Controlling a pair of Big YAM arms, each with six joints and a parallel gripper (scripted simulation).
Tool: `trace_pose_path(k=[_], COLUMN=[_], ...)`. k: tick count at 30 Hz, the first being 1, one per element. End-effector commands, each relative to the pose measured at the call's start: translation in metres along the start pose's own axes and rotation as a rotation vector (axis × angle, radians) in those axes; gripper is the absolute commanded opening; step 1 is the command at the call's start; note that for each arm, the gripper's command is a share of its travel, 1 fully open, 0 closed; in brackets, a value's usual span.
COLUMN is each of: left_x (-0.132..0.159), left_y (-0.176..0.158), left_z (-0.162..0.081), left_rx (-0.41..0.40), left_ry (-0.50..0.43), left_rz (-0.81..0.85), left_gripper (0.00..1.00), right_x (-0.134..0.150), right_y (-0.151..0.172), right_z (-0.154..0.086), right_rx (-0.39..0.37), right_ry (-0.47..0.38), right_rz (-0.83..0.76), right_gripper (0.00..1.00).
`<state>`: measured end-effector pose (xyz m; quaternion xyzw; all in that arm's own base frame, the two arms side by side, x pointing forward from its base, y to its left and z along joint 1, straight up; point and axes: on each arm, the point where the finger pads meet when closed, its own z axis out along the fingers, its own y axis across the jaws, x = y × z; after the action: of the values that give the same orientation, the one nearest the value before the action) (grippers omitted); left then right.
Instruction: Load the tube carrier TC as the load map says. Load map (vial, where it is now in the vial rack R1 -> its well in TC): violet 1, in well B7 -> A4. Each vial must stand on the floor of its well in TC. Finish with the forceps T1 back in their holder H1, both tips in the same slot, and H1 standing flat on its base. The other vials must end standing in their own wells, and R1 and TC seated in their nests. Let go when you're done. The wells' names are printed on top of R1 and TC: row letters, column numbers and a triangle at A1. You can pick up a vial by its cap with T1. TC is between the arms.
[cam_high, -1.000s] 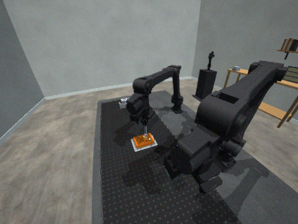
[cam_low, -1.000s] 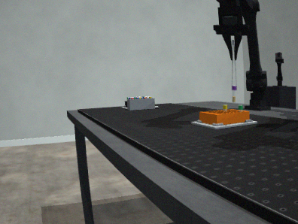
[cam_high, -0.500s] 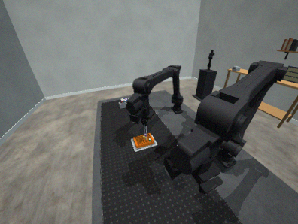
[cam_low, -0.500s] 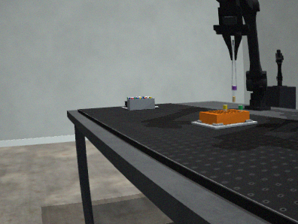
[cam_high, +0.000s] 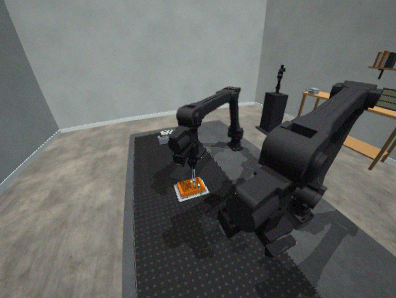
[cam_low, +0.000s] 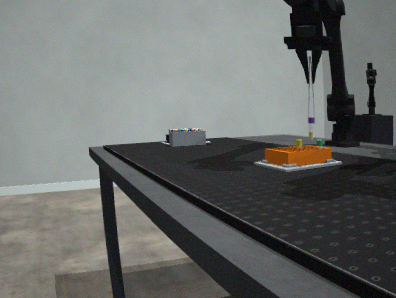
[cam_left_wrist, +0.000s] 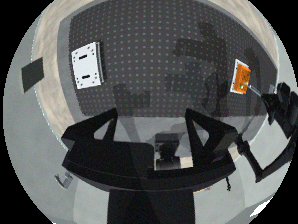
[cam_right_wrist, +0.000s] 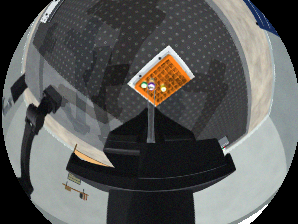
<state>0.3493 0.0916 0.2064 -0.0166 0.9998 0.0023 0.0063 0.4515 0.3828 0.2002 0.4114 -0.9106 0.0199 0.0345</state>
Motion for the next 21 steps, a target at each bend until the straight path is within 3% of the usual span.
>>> trace_pose_path(k=[1, 5, 7, 11, 13, 16, 21], left_x=[0.001, 0.001, 0.001, 0.001, 0.001, 0.001, 0.001], left_y=[-0.004, -0.004, -0.004, -0.004, -0.004, -0.004, -0.004], left_z=[0.008, 0.008, 0.008, 0.008, 0.008, 0.008, 0.008], left_rx=[0.009, 0.009, 0.009, 0.009, 0.009, 0.009, 0.009], left_ry=[0.027, 0.027, 0.027, 0.027, 0.027, 0.027, 0.027], left_rz=[0.020, 0.020, 0.020, 0.020, 0.020, 0.020, 0.020], left_gripper=[1.00, 1.00, 1.00, 1.00, 1.00, 1.00, 1.00], right_x=[-0.004, -0.001, -0.008, 0.004, -0.007, 0.002, -0.005], right_y=[-0.003, -0.002, -0.003, -0.001, -0.003, -0.002, -0.003], right_z=[-0.019, -0.014, -0.024, -0.011, -0.021, -0.010, -0.016], right_rx=[0.010, 0.008, 0.013, 0.006, 0.012, 0.006, 0.011], right_ry=[-0.057, -0.040, -0.073, -0.022, -0.067, -0.028, -0.059], right_rz=[0.007, 0.007, 0.007, 0.006, 0.007, 0.007, 0.007], right_gripper=[0.09, 0.09, 0.09, 0.09, 0.09, 0.09, 0.09])
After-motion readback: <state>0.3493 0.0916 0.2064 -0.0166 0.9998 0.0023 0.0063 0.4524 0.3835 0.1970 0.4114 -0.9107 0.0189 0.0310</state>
